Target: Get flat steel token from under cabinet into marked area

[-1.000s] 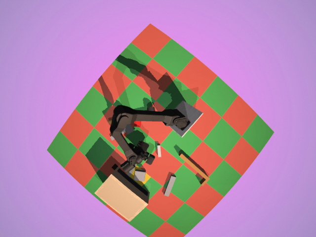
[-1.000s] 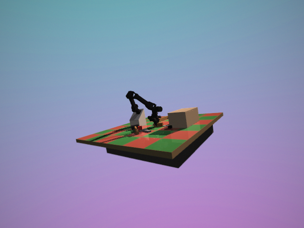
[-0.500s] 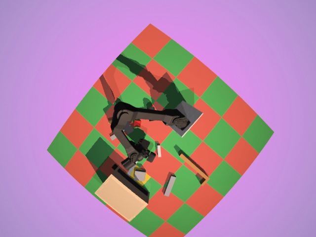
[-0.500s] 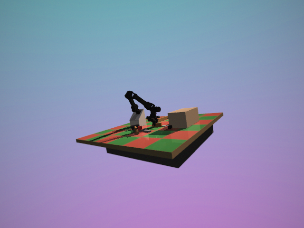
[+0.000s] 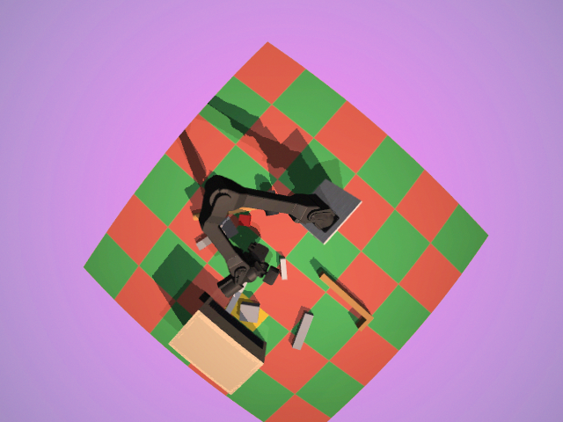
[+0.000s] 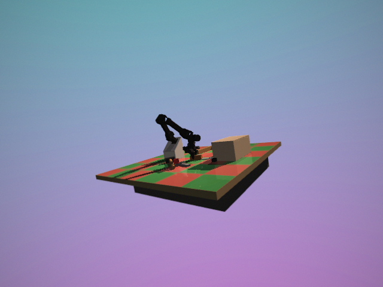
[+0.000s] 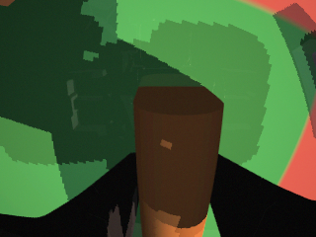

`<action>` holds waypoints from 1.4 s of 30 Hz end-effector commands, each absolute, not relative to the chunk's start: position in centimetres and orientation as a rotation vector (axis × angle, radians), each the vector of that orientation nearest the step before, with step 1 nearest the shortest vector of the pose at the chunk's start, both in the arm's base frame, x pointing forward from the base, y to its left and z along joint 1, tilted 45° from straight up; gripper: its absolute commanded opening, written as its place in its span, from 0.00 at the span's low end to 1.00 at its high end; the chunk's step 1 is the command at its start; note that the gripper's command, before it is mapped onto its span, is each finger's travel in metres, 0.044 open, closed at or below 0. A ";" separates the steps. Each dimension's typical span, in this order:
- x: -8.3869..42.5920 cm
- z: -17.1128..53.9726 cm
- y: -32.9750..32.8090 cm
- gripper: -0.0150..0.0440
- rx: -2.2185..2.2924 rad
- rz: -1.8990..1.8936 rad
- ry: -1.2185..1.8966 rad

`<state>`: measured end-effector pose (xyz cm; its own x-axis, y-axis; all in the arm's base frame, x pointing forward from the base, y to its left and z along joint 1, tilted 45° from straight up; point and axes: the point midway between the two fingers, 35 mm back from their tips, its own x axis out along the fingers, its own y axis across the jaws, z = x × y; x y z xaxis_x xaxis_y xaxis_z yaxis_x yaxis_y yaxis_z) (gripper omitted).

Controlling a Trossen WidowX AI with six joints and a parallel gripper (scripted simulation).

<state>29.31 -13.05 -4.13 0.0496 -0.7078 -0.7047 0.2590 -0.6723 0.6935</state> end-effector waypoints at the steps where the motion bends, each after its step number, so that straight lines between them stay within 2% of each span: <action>1: 28.4 -4.2 -13.2 0.25 1.606 -1.722 -0.453; 42: 24.0 -2.9 -14.8 0.25 1.603 -1.723 -0.452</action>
